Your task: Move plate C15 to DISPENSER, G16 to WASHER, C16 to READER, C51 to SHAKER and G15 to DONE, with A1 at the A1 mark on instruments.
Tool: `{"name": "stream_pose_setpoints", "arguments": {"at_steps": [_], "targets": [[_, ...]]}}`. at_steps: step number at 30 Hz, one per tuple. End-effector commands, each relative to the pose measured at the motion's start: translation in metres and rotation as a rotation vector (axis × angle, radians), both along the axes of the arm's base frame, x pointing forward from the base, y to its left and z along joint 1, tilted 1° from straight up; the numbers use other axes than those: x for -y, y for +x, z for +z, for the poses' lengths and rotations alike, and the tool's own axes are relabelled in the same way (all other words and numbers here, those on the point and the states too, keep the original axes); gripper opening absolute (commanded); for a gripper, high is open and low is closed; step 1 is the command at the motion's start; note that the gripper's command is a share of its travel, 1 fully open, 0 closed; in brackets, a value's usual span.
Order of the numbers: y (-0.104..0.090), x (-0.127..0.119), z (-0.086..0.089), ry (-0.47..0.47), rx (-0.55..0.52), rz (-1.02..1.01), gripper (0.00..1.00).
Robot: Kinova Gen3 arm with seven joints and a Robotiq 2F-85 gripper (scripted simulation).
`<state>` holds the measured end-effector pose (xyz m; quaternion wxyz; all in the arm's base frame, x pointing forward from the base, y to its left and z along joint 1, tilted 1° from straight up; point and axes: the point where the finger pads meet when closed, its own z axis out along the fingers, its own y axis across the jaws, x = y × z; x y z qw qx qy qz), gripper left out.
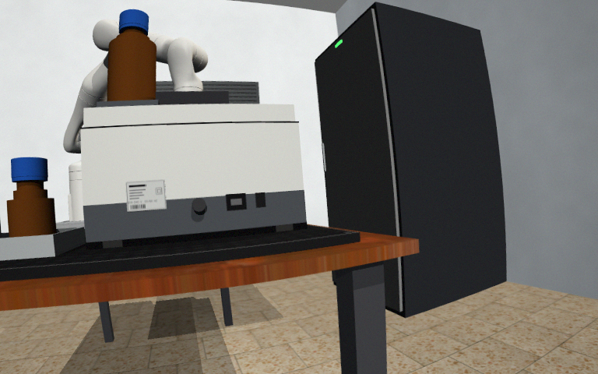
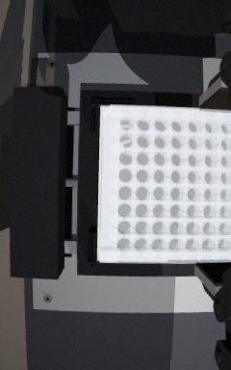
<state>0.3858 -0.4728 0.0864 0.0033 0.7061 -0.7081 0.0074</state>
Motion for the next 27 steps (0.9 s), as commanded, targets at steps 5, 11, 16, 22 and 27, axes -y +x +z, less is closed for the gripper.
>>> {"name": "stream_pose_setpoints", "arguments": {"at_steps": [5,11,16,22,27], "targets": [[0.0004,0.0005,-0.001,-0.002,0.002,0.0,0.94],[0.0005,0.0006,-0.0024,-0.002,0.002,0.0,0.94],[0.0005,0.0006,-0.004,-0.002,0.002,0.0,0.94],[0.0005,0.0006,-0.004,-0.002,0.002,0.0,0.94],[0.0005,0.0006,-0.004,-0.002,0.002,0.0,1.0]]}}
